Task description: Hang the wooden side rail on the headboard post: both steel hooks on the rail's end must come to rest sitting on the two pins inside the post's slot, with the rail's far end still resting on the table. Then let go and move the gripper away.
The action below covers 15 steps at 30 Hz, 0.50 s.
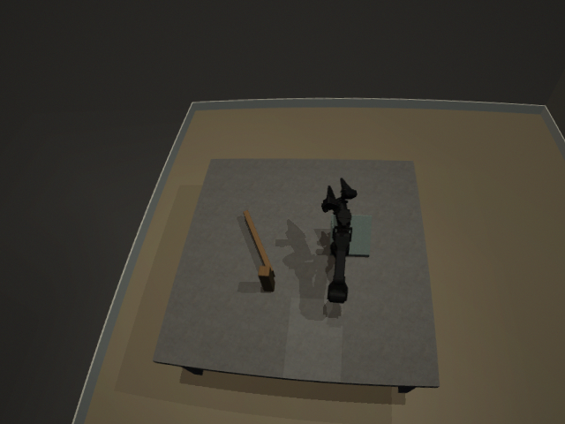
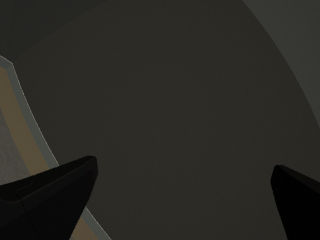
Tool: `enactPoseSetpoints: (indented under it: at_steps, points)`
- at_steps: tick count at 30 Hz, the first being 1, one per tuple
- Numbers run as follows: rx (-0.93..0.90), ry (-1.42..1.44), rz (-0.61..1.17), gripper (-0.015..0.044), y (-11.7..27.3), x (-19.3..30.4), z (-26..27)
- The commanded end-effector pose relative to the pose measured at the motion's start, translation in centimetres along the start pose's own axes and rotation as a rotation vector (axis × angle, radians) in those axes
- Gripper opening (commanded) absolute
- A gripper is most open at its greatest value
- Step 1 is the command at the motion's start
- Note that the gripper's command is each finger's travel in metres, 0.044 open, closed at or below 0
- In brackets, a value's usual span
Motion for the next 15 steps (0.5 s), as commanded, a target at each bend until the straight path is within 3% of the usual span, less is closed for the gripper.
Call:
enactPoseSetpoints:
  at_steps: [1, 15]
  points:
    - [-0.381, -0.534, -0.112, 0.0440, -0.9, -4.4, 3.6]
    - [-0.905, -1.134, 0.075, 0.0440, 0.7, -9.6, 7.9]
Point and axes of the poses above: the point midway between the two fingers, 35 mm back from their tips, its own y axis back along the fingers, its own z axis across the jaws, x = y × z, the point moved 7 cm from there along y, back along the fingers, and after that the axes turned 10 degrees about y, right-handed, at the moved point
